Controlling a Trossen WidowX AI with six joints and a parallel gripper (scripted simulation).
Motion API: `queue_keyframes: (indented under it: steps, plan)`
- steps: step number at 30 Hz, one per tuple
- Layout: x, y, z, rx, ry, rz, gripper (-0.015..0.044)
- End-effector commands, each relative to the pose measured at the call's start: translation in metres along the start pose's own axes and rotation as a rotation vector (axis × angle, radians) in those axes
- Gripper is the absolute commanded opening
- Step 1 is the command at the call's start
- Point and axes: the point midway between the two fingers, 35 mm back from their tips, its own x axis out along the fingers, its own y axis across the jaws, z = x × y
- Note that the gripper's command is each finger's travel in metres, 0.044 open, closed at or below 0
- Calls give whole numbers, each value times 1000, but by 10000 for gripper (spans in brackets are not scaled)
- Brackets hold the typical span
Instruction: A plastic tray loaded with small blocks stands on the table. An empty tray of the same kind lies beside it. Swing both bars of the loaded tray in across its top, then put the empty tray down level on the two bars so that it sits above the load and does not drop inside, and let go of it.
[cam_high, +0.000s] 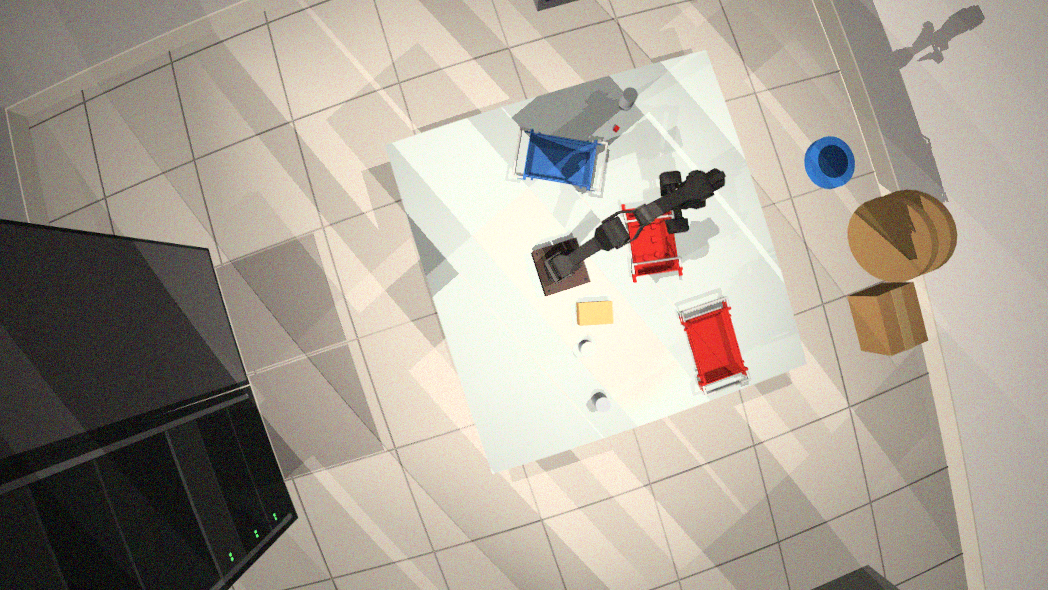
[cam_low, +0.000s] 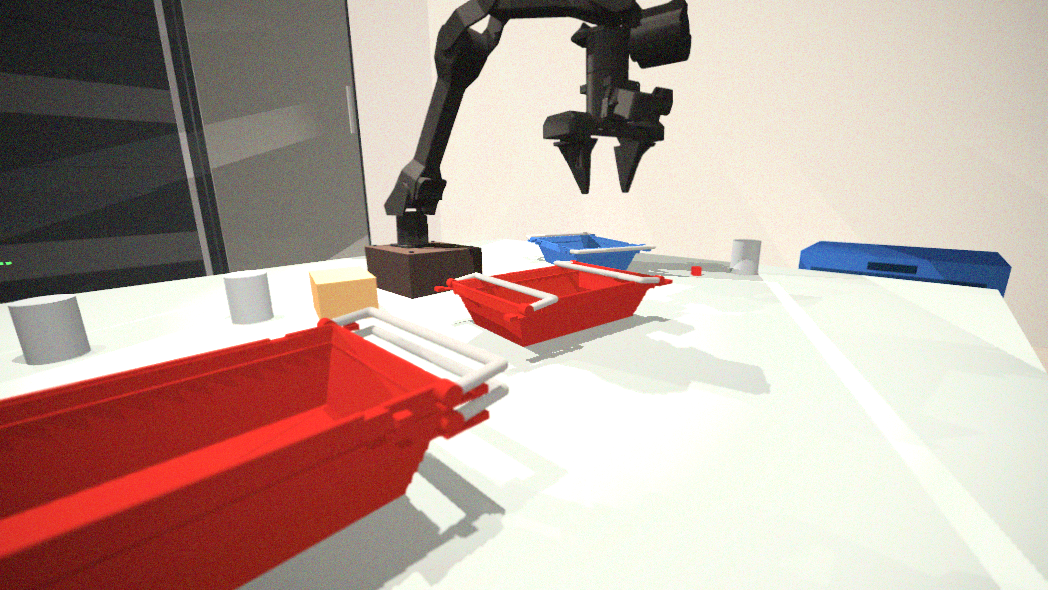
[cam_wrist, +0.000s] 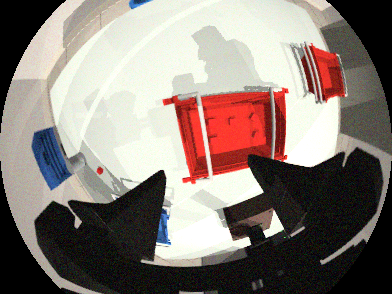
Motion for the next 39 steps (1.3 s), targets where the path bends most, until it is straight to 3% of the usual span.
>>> queue_keyframes:
  steps: [1, 2, 3, 4, 10, 18, 26, 39]
  plan:
    - [-53, -2, -6, -4, -23, 10, 440]
    - [-59, -3, -8, -3, -26, 10, 440]
    - [-27, 2, -3, 3, -18, 7, 440]
    - [-25, 10, -7, 10, -16, 8, 440]
    - [1, 89, -71, 85, 4, 14, 440]
    - [37, 159, -196, 196, 31, 12, 440]
    - [68, 168, -316, 295, 49, 1, 440]
    - [89, 169, -325, 303, 50, 1, 440]
